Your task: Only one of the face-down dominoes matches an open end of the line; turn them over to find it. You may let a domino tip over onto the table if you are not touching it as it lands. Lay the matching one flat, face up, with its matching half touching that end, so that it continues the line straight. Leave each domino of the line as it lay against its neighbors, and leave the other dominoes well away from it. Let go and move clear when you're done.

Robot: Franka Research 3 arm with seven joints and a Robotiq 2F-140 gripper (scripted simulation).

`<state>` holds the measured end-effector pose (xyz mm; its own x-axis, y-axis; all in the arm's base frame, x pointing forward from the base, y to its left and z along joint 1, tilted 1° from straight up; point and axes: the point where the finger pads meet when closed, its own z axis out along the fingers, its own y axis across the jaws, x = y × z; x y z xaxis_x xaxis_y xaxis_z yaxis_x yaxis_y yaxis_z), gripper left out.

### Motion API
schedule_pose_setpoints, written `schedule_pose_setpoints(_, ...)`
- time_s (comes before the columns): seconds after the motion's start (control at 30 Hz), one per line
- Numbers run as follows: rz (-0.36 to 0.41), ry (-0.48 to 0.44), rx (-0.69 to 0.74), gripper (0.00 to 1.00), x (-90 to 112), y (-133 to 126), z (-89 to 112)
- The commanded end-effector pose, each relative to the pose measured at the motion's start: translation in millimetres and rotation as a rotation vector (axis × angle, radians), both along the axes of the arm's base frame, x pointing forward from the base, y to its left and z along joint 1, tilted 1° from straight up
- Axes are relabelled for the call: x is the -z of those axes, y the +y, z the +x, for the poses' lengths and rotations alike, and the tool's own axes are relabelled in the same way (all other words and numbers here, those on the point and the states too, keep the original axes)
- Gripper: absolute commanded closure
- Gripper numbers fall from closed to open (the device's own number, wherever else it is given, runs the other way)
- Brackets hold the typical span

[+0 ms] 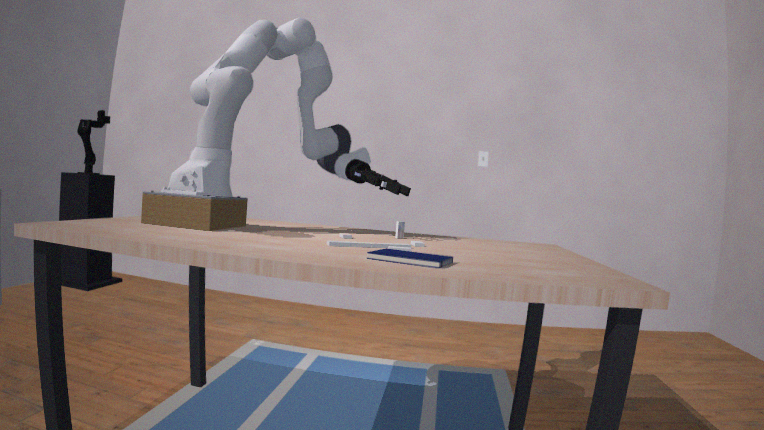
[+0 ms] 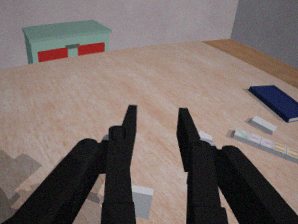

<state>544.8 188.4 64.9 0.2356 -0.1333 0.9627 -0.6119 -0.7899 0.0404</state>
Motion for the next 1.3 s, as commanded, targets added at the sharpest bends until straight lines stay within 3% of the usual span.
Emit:
schedule_pose_setpoints(0.0,-0.026,0.165,-0.126,0.67,7,9,5)
schedule_pose_setpoints(0.07,-0.026,0.165,-0.126,0.67,7,9,5)
schedule_pose_setpoints(0.23,-0.025,0.347,-0.271,0.67,4,11,12)
schedule_pose_setpoints(0.53,0.004,0.534,-0.395,0.67,6,7,16)
schedule_pose_setpoints(0.63,0.007,0.553,-0.41,0.67,5,7,17)
schedule_pose_setpoints(0.8,0.013,0.677,-0.504,0.67,5,7,19)
schedule_pose_setpoints(1.27,0.034,0.875,-0.67,0.67,2,5,26)
